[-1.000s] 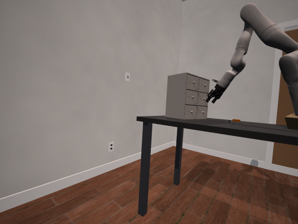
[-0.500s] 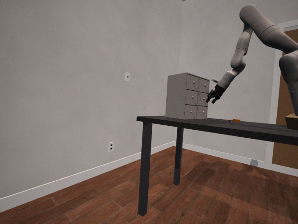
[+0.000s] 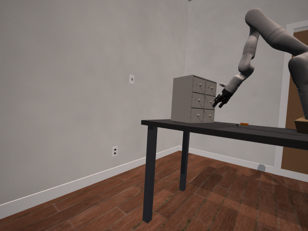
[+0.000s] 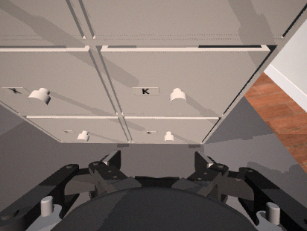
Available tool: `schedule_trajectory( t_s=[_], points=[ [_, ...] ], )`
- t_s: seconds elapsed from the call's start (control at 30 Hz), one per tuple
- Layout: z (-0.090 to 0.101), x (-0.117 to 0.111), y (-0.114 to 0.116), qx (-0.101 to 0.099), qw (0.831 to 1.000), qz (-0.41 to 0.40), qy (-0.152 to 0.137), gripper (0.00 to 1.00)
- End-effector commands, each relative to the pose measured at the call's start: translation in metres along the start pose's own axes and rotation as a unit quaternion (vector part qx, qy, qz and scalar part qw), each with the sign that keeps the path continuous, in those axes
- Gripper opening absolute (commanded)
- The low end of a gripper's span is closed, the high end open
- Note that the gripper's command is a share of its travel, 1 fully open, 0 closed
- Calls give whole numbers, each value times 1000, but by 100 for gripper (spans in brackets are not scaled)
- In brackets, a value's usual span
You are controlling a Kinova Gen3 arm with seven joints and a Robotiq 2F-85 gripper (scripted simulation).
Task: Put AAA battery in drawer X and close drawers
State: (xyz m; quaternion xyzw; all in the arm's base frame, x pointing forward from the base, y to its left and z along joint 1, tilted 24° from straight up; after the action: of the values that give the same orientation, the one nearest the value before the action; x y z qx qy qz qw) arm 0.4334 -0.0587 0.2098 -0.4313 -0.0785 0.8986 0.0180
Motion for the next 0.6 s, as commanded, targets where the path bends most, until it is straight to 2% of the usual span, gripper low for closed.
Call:
schedule_trajectory(
  t_s=[0.0,0.3,0.57],
  points=[
    [-9,9,-9,-11,1000,-1,-7,100],
    [-35,26,-14,-11,1000,-1,-7,100],
    [-38,29,-15,-11,1000,-1,-7,100]
  ],
)
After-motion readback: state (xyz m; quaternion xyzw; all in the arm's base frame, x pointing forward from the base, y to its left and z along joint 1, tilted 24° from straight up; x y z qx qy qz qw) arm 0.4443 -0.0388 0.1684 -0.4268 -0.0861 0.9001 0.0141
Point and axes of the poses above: the point where the finger pads meet when closed, its own z axis back along the fingers, its own y axis across the jaws, x = y × z, the point moved 7 cm from there along z, back along the fingers, and after that the axes turned 14 degrees about z, right-handed, at the moved point
